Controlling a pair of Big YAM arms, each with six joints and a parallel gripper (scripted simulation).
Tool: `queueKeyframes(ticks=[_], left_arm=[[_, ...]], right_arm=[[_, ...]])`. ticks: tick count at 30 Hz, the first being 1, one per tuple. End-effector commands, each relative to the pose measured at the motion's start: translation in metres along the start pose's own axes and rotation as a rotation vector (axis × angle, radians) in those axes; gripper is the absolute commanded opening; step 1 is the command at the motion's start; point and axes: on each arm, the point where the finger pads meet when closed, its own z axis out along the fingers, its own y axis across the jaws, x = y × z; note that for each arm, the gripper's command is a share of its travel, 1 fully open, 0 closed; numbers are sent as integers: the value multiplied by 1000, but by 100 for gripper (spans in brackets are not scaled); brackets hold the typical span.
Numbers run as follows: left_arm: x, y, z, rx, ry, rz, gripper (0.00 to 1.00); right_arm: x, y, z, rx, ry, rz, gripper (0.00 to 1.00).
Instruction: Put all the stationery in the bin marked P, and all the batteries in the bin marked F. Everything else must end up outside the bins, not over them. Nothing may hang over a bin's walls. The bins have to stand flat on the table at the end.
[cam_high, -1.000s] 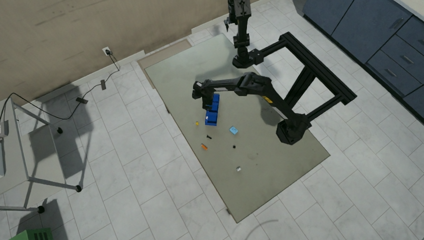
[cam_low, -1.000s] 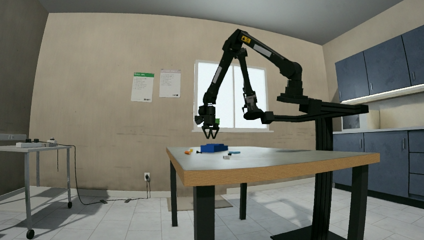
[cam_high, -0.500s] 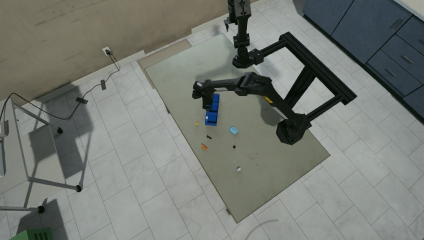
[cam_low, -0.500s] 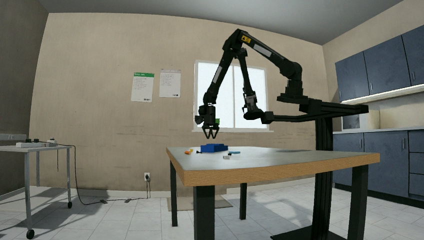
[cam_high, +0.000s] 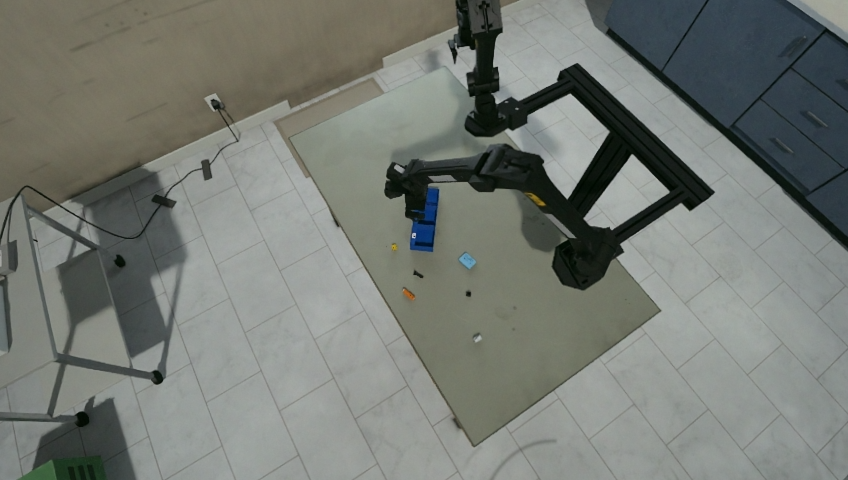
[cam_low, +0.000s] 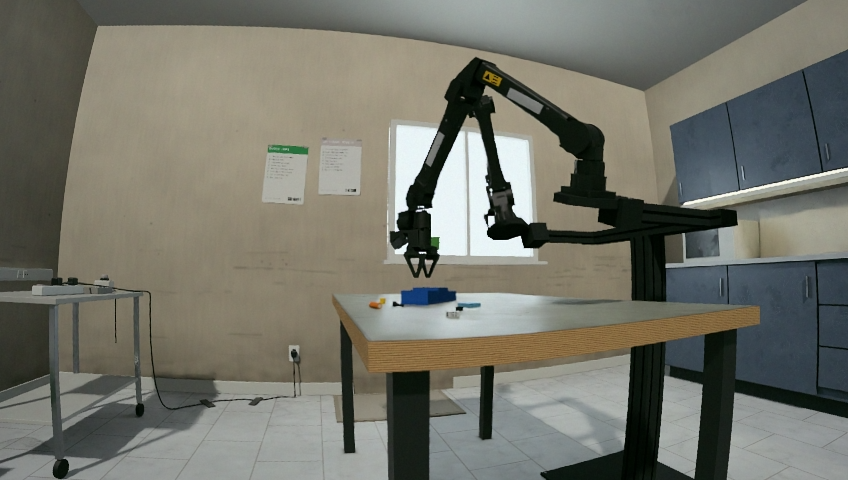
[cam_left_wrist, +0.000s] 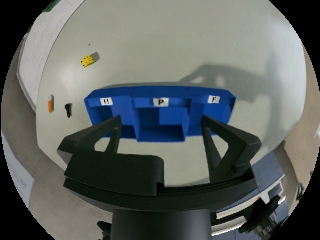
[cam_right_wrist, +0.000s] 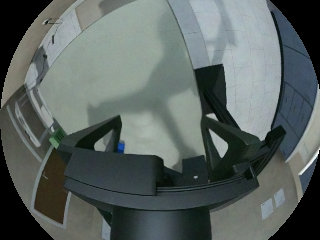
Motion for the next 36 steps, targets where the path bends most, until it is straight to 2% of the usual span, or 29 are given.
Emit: queueKeyframes(ticks=[1,27,28,32,36], left_arm=[[2,0,5,-2,-4,7,100],[2,1,5,-2,-4,6,100],[-2,-4,-25,2,-19,6,100],[0,-6,-58,5,-18,2,100],[-15,-11,-102,20,-48,-3,100]], right_arm=[[-24,-4,-16,6,-36,15,100],[-24,-4,-16,6,-36,15,100],[-24,-4,-16,6,-36,15,100],[-24,-4,-16,6,-36,15,100],[-24,-4,-16,6,-36,15,100]])
